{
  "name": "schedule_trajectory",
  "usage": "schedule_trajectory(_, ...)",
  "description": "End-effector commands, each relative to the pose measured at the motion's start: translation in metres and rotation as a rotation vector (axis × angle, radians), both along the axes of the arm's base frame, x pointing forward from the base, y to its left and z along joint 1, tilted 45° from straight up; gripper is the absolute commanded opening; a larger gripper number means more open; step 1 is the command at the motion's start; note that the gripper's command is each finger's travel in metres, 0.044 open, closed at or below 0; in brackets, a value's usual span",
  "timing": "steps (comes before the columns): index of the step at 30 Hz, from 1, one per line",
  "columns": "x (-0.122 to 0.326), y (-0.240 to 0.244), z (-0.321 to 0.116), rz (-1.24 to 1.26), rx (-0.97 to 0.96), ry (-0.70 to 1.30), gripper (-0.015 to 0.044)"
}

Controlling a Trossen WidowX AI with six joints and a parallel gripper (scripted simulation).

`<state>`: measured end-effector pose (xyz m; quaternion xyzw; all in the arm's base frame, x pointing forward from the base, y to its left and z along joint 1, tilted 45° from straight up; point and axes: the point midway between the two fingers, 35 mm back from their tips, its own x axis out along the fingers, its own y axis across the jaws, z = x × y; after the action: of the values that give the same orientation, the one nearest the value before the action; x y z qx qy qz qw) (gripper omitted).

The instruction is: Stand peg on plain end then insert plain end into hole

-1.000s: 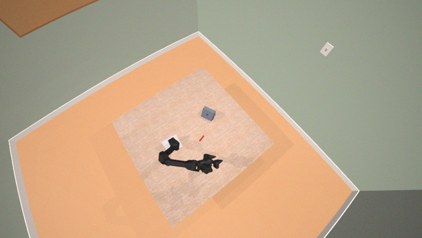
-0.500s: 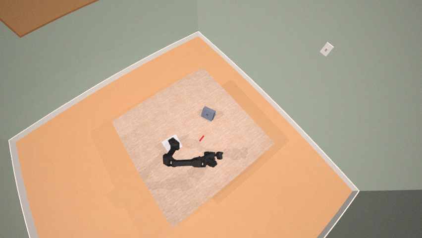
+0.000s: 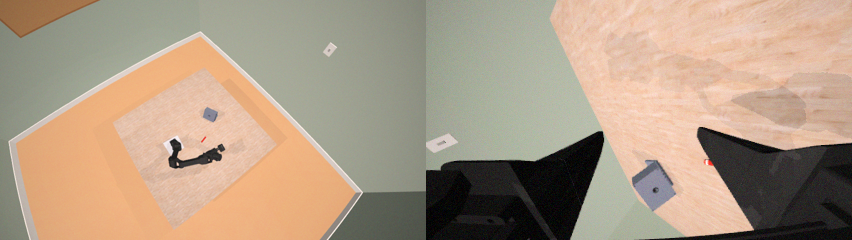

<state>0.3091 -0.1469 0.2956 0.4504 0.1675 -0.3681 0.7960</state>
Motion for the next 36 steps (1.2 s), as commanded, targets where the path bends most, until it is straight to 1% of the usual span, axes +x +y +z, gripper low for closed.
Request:
schedule_trajectory(1, 0.006, 0.004, -0.022, 0.052, -0.043, 0.108, 0.044)
schedule_trajectory(18, 0.018, 0.025, -0.086, 0.272, -0.22, 0.493, 0.044)
schedule_trajectory(36, 0.016, 0.05, -0.145, 0.572, -0.435, 0.922, 0.044)
